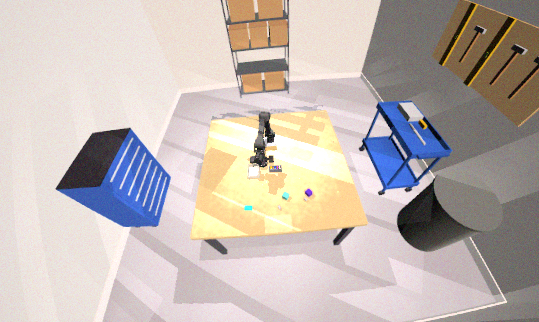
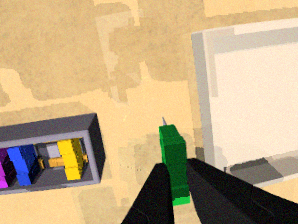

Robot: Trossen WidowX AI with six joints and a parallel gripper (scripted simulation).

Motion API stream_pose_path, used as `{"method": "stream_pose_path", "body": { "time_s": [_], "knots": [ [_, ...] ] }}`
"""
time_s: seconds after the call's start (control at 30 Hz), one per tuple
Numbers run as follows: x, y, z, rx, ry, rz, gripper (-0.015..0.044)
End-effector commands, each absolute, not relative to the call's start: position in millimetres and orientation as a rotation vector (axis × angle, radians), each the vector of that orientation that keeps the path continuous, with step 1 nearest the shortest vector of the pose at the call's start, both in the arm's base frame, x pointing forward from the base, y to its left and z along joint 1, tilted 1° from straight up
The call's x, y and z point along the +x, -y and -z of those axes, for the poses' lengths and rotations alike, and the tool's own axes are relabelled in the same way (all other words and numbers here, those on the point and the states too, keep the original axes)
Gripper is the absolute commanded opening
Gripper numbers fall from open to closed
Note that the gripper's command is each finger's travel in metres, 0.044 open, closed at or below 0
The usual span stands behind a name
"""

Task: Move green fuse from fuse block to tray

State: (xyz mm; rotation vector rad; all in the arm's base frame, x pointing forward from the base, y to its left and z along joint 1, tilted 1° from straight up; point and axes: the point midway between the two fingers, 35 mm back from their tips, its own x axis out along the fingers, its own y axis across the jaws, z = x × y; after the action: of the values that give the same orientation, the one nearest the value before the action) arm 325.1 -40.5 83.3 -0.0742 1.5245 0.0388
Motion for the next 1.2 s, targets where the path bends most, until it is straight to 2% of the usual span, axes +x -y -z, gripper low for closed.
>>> {"method": "stream_pose_path", "body": {
  "time_s": [0.0, 0.4, 1.17],
  "knots": [
    [327.6, 61.1, -84.5, -0.079, -1.525, -0.040, 0.0000],
    [324.9, 130.0, -85.9, -0.085, -1.525, -0.034, 0.0000],
    [326.5, 132.1, -54.6, -0.085, -1.525, -0.034, 0.0000]
  ]
}}
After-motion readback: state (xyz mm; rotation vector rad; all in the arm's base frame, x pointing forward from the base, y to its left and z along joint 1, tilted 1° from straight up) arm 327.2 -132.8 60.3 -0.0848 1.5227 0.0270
